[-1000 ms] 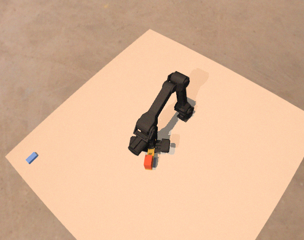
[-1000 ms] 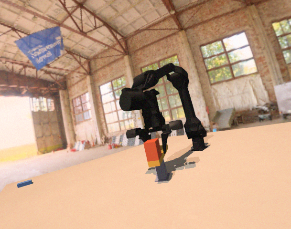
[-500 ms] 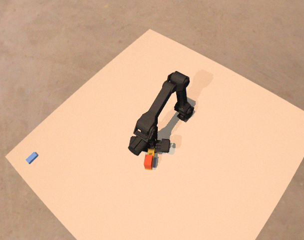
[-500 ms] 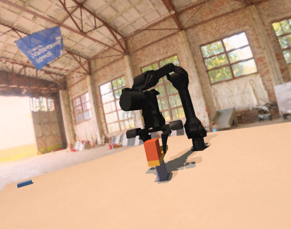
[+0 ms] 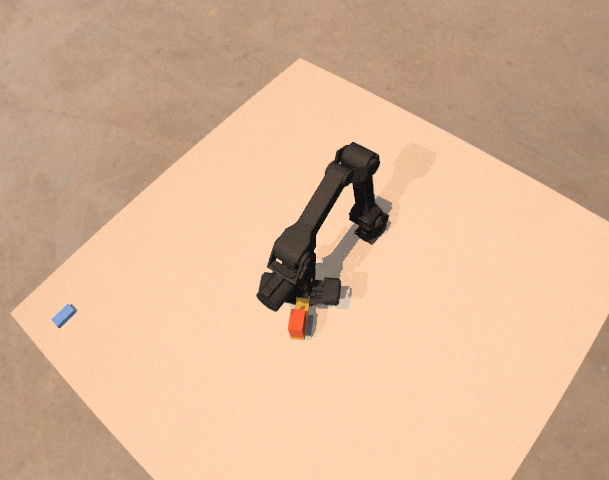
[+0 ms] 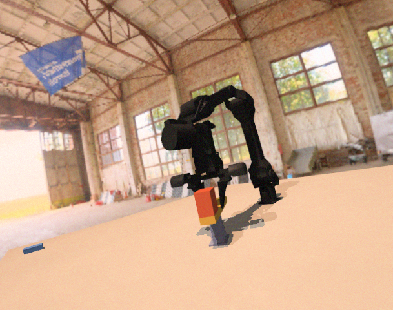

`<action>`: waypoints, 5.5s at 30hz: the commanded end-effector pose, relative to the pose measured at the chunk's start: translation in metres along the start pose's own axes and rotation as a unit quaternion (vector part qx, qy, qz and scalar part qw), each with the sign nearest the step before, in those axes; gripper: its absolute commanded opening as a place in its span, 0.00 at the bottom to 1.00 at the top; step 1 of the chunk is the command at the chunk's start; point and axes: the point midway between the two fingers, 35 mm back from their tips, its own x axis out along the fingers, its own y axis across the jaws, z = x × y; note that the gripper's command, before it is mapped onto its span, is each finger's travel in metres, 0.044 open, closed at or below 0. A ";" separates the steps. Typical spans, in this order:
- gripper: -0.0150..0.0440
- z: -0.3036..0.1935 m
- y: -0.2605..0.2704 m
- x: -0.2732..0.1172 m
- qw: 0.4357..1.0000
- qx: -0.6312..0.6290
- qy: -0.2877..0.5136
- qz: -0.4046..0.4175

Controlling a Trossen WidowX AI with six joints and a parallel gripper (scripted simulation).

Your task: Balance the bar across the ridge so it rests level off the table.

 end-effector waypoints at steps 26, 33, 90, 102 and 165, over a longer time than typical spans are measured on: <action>0.25 0.002 -0.001 0.000 1.000 0.002 -0.004 -0.002; 0.25 0.002 0.000 0.000 1.000 0.002 -0.004 -0.002; 0.25 0.001 0.000 -0.002 1.000 0.002 -0.004 -0.001; 0.25 0.001 0.000 -0.002 1.000 0.000 -0.003 -0.002; 0.54 0.001 0.000 -0.002 1.000 0.000 -0.003 -0.002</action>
